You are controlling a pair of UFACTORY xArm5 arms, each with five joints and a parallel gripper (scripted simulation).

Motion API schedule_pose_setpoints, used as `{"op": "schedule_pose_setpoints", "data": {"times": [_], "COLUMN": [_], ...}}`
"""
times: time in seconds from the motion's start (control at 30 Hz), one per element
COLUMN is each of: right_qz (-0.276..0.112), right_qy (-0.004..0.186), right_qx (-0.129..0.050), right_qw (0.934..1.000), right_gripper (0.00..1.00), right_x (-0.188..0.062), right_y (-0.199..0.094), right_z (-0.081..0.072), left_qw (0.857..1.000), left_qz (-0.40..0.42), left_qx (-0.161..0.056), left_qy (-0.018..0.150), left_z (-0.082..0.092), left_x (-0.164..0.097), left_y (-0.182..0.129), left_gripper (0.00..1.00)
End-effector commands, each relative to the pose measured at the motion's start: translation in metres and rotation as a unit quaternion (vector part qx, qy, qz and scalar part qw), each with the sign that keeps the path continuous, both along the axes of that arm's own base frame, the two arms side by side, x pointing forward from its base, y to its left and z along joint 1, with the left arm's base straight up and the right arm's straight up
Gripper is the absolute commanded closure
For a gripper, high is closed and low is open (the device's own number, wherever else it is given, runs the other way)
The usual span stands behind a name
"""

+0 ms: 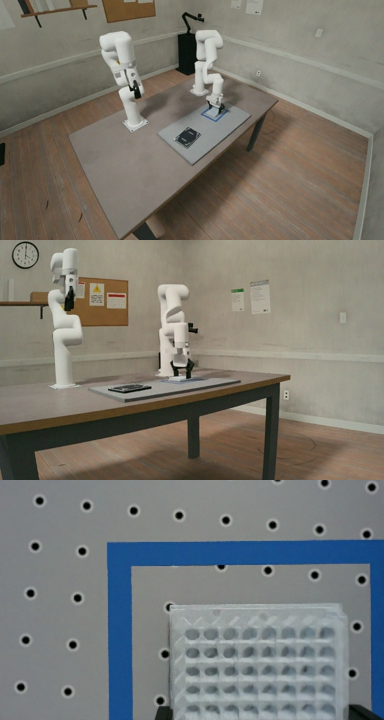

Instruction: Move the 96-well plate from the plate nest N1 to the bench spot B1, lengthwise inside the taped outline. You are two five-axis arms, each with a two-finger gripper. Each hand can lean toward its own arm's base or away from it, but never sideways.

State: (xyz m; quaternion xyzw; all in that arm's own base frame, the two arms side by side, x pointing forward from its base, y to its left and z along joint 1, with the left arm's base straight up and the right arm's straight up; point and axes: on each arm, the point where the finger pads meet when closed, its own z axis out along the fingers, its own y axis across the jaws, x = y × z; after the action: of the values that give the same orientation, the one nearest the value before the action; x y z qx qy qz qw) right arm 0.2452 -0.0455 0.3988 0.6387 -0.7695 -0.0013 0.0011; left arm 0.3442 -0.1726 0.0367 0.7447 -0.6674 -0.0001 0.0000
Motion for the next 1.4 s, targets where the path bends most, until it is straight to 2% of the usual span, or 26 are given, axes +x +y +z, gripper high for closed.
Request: {"op": "schedule_pose_setpoints", "data": {"times": [0.0, 0.87, 0.9, 1.37], "right_qz": [0.000, 0.000, 0.000, 0.000], "right_qy": [-0.002, -0.002, -0.002, -0.002], "right_qx": [0.000, 0.000, 0.000, 0.000], "right_qw": [1.0000, 1.0000, 1.0000, 1.0000], "right_gripper": [0.00, 0.00, 0.00, 0.00], "right_x": [0.0004, 0.0004, 0.0004, 0.0004], "right_y": [-0.0001, -0.0001, -0.0001, -0.0001], "right_z": [0.0011, 0.0011, 0.0011, 0.0011], "left_qw": [1.000, 1.000, 1.000, 1.000], "left_qz": [0.000, 0.000, 0.000, 0.000], "left_qx": [-0.001, -0.001, -0.001, -0.001], "left_qy": [-0.002, -0.002, -0.002, -0.002], "left_z": [0.0006, -0.0031, -0.0037, -0.0037], "left_x": [0.0013, 0.0013, 0.0013, 0.0013], "left_y": [-0.0006, -0.0006, -0.0006, -0.0007], "left_gripper": [1.00, 1.00, 0.00, 0.00]}}
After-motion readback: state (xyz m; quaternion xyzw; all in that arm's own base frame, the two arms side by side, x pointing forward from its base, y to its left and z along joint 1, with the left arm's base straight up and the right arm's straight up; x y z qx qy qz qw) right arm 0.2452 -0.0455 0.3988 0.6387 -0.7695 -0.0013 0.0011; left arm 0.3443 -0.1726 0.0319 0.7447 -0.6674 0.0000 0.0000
